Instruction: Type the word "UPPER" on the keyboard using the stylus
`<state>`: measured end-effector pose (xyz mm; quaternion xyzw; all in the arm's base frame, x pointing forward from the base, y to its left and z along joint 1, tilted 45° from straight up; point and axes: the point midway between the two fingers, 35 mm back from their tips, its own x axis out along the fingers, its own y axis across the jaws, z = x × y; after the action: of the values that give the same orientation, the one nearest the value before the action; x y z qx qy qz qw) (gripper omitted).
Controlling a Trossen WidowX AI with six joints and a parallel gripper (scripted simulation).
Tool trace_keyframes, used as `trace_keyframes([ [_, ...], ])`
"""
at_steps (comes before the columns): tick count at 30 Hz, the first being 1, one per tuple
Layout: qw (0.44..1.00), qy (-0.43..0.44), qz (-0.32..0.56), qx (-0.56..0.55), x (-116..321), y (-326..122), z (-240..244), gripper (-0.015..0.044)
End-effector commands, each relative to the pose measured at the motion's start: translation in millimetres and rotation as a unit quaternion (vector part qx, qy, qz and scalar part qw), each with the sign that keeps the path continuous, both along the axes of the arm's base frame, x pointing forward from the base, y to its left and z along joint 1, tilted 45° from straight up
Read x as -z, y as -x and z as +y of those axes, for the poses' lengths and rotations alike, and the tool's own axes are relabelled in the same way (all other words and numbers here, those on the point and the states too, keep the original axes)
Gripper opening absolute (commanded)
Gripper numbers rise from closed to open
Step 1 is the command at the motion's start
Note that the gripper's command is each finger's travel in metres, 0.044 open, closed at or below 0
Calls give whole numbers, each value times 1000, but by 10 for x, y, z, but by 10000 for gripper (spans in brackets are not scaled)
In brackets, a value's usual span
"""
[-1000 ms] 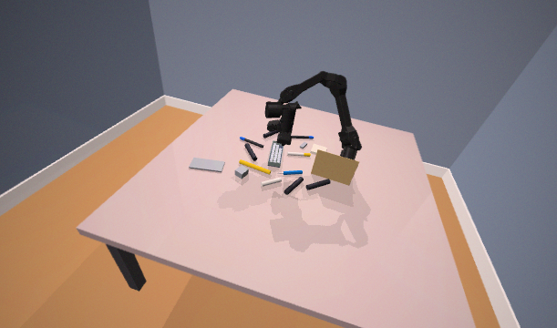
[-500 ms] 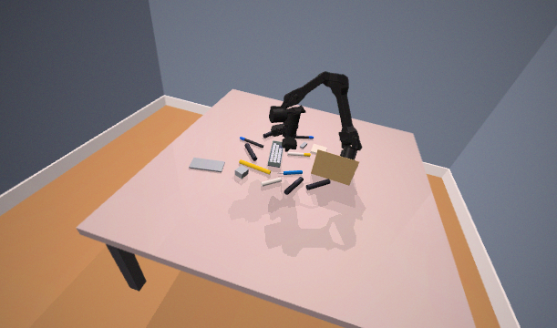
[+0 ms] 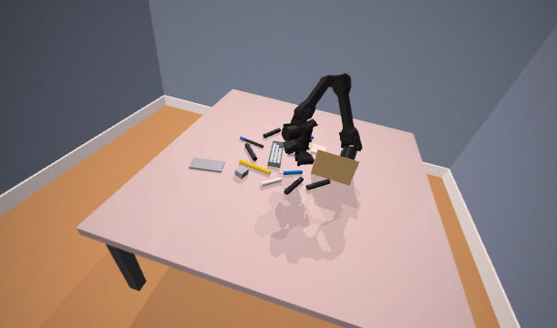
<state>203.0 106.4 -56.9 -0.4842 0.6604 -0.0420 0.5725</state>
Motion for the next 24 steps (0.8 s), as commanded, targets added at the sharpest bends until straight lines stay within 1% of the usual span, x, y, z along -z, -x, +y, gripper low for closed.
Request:
trace_keyframes([
  [1, 1000, -1, 4, -1, 26, 21, -29, 150],
  [24, 1000, 0, 4, -1, 167, -11, -171, 150],
])
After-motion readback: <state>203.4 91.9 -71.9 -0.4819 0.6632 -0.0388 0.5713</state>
